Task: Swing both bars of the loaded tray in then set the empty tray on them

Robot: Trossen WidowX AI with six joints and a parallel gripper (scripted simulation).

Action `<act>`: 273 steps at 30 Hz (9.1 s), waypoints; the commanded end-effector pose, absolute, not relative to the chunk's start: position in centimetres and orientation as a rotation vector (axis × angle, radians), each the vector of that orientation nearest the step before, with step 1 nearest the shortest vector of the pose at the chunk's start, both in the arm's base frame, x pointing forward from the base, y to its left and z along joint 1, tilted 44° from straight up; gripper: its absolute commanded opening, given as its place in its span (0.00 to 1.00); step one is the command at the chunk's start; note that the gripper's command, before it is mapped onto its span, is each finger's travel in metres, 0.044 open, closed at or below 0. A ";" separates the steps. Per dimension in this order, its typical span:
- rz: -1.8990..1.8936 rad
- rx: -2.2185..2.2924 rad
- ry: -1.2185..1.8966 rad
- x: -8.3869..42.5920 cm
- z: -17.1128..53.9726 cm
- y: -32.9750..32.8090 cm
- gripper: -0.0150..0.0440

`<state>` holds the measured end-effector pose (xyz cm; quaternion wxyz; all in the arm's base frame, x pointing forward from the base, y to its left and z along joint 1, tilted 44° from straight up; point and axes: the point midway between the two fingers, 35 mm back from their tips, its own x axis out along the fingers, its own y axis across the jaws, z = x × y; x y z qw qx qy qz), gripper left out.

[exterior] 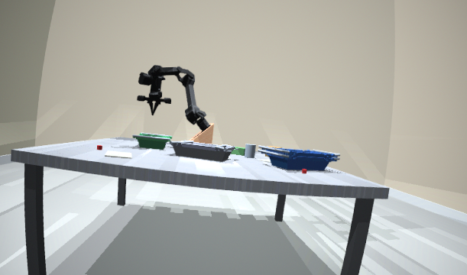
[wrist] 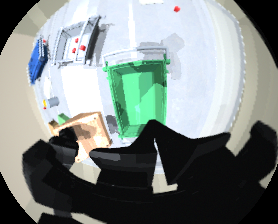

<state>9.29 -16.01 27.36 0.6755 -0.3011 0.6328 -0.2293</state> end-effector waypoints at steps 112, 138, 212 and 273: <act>-1.694 1.797 -0.601 10.0 10.7 -17.8 1.00; -1.684 1.783 -0.608 9.6 8.6 -20.0 0.85; -1.685 1.789 -0.605 9.0 15.0 -14.5 0.25; -1.680 1.794 -0.608 12.3 28.6 -14.9 0.25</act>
